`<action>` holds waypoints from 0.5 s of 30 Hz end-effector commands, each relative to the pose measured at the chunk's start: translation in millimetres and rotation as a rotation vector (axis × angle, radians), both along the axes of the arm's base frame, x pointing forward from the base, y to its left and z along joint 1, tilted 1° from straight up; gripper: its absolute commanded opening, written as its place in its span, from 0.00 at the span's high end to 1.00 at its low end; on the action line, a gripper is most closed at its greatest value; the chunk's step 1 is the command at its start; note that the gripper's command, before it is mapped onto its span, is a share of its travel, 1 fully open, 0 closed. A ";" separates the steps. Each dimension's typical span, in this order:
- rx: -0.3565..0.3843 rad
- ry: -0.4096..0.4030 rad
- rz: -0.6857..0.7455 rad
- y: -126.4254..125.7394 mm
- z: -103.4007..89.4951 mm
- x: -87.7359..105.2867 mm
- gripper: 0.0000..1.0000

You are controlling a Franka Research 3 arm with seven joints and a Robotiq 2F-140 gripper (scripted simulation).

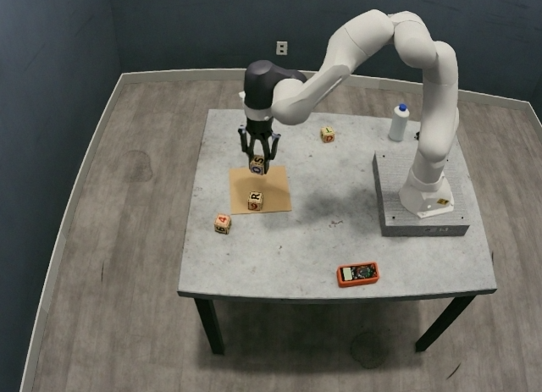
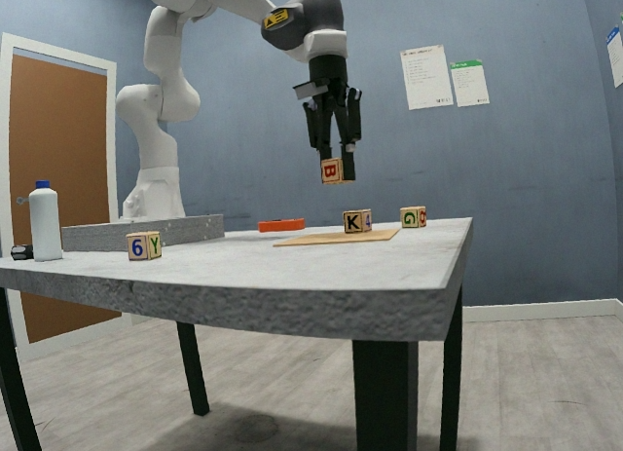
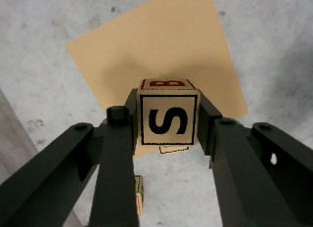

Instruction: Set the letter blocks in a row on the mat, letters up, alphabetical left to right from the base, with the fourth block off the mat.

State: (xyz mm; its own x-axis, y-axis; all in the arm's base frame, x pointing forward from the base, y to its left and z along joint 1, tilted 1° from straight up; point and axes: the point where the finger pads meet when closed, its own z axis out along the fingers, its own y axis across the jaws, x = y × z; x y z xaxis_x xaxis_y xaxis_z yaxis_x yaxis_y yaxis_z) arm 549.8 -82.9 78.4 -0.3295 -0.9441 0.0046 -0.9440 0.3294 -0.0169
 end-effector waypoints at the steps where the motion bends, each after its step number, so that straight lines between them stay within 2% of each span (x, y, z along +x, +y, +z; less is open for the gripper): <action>1: 0.007 0.003 0.139 -0.6 -0.7 -0.5 0.67; 5: 0.006 0.003 0.182 -0.5 -0.6 -0.3 0.67; 15: 0.006 0.003 0.183 -0.5 -0.6 -0.2 0.67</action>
State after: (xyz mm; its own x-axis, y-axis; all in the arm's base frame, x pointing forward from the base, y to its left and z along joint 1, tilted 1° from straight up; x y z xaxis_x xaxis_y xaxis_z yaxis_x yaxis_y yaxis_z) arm 550.1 -83.3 78.5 -0.1957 -0.9807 0.0018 -0.9805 0.1957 -0.0157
